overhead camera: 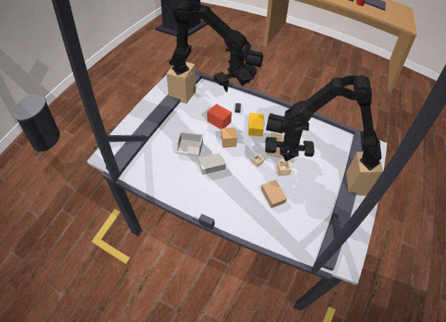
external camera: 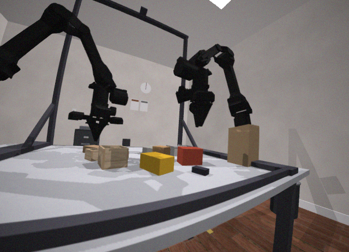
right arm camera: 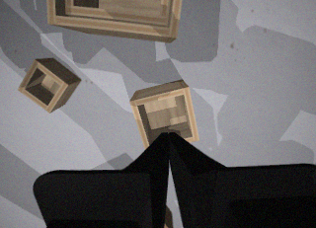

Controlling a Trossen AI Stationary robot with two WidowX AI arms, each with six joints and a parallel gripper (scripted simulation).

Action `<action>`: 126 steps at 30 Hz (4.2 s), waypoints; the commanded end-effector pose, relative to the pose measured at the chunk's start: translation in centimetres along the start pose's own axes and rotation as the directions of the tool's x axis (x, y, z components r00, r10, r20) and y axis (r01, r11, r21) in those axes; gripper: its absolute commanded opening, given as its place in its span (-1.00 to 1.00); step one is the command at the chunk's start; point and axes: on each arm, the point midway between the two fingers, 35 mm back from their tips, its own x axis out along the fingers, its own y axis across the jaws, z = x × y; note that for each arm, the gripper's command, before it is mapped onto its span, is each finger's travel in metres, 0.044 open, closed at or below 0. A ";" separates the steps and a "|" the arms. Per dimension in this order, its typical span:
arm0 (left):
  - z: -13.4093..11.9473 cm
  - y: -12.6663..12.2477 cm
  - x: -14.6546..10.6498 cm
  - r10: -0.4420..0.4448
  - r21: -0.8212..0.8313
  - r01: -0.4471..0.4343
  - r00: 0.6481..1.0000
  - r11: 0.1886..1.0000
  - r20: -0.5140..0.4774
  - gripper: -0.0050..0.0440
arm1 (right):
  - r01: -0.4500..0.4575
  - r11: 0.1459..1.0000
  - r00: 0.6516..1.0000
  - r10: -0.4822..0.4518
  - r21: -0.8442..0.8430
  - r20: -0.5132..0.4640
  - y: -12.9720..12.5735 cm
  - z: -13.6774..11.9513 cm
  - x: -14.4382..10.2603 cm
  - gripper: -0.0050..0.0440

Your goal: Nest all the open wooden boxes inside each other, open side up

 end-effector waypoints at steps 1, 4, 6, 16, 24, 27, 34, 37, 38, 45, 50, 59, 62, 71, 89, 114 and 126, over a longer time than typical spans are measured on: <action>0.3 0.2 -0.5 0.013 0.003 -0.013 1.000 1.000 0.016 0.84 | -0.012 0.984 1.000 0.012 -0.175 -0.003 0.6 0.0 -0.3 -0.80; 0.3 0.2 -0.5 0.013 0.003 -0.013 1.000 1.000 0.016 0.84 | -0.012 0.977 1.000 0.012 -0.215 -0.003 0.6 0.0 -0.3 -0.80; 0.3 0.2 -0.5 0.013 0.003 -0.013 1.000 1.000 0.016 0.84 | -0.011 0.976 1.000 0.011 -0.217 -0.003 0.5 0.0 -0.3 -0.81; 0.3 0.2 -0.5 0.013 0.003 -0.013 1.000 1.000 0.016 0.84 | 0.001 0.977 1.000 -0.002 -0.214 -0.005 -0.1 -0.2 1.9 -0.91; 0.3 0.2 -0.5 0.013 0.003 -0.013 1.000 1.000 0.016 0.84 | -0.008 0.977 1.000 0.008 -0.214 -0.004 0.2 -0.1 3.6 -1.00; 0.3 0.2 -0.5 0.013 0.003 -0.013 1.000 1.000 0.016 0.84 | -0.010 0.977 1.000 0.009 -0.214 -0.004 0.3 -0.1 4.0 -1.00; 0.3 0.2 -0.5 0.013 0.003 -0.013 1.000 1.000 0.016 0.84 | -0.014 0.977 1.000 0.014 -0.215 -0.003 0.7 -0.1 4.4 -1.00; 0.3 0.2 -0.5 0.013 0.003 -0.013 1.000 1.000 0.016 0.84 | -0.014 0.977 1.000 0.014 -0.214 -0.003 0.7 -0.1 4.4 -0.50; 0.3 0.2 -0.5 0.013 0.003 -0.013 1.000 1.000 0.016 0.84 | -0.017 0.977 1.000 0.017 -0.213 -0.002 0.5 0.0 4.2 -0.40; 0.3 0.2 -0.5 0.013 0.003 -0.013 1.000 1.000 0.016 0.84 | -0.017 0.977 1.000 0.017 -0.213 -0.002 0.5 0.0 4.2 -0.01; 0.3 0.2 -0.5 0.013 0.003 -0.013 1.000 1.000 0.016 0.84 | -0.017 0.977 1.000 0.017 -0.213 -0.002 0.5 0.0 4.2 -0.01; 0.3 0.2 -0.5 0.013 0.003 -0.013 1.000 1.000 0.016 0.84 | -0.026 0.976 1.000 0.026 -0.217 -0.004 0.9 0.0 3.9 -0.01; 0.3 0.2 -0.5 0.013 0.003 -0.013 1.000 1.000 0.016 0.84 | -0.037 0.976 0.999 0.038 -0.217 -0.001 1.2 0.0 2.8 -0.01; 0.3 0.2 -0.5 0.013 0.003 -0.013 1.000 1.000 0.016 0.84 | -0.038 0.976 0.999 0.039 -0.215 0.000 1.1 0.1 -1.0 -0.01; 0.3 0.2 -0.5 0.013 0.003 -0.013 1.000 1.000 0.016 0.84 | -0.018 0.977 1.000 0.018 -0.214 -0.002 2.1 3.4 -2.6 -0.01; 1.5 0.0 0.8 0.121 0.007 -0.121 0.993 0.993 0.016 0.84 | -0.018 0.977 1.000 0.019 -0.214 0.005 3.0 10.8 -6.2 -0.01; 5.7 -1.5 2.9 0.405 -0.036 -0.404 0.904 0.914 0.136 0.84 | -0.018 0.977 1.000 0.019 -0.214 0.005 3.0 10.8 -6.2 -0.01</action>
